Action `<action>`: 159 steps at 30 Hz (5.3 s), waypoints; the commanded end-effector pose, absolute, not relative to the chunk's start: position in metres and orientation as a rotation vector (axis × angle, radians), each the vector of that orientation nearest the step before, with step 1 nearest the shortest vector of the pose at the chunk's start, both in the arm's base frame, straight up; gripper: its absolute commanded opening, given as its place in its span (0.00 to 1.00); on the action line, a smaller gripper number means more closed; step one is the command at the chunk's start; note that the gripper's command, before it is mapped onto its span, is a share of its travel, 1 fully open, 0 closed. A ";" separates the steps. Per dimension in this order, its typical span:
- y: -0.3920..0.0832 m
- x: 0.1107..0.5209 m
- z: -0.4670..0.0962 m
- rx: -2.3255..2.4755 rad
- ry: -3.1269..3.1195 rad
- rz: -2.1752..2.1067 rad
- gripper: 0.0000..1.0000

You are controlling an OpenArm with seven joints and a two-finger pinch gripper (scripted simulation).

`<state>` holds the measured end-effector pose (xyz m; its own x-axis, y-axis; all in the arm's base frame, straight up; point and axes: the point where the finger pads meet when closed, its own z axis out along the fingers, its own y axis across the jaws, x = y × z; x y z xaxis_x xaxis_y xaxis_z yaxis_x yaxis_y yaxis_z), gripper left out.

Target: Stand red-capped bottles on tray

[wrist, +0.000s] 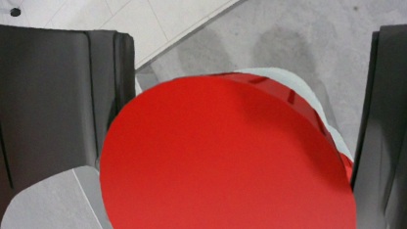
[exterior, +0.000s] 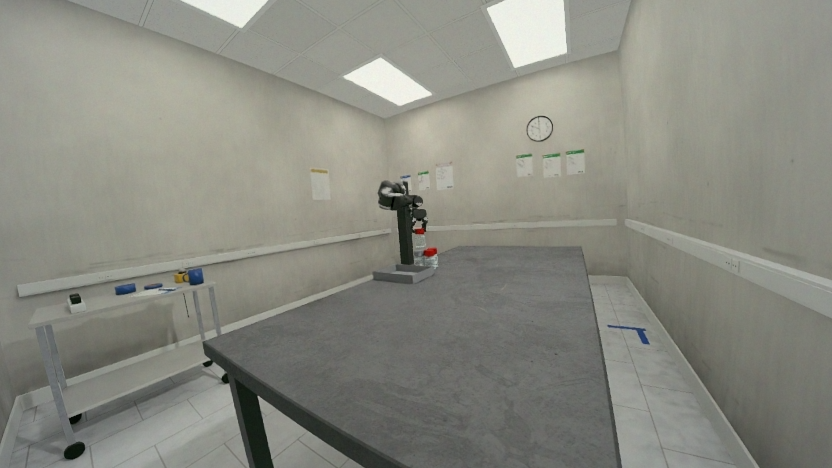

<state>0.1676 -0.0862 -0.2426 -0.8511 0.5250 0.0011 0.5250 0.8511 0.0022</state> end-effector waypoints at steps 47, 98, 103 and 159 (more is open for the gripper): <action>-0.207 0.186 -0.242 -0.858 -3.024 -0.005 0.00; -0.212 0.186 -0.243 -1.917 -2.485 -0.004 0.00; -0.212 0.186 -0.242 -2.047 -2.379 -0.005 0.00; -0.299 0.124 -0.276 -2.298 -2.137 -0.004 0.00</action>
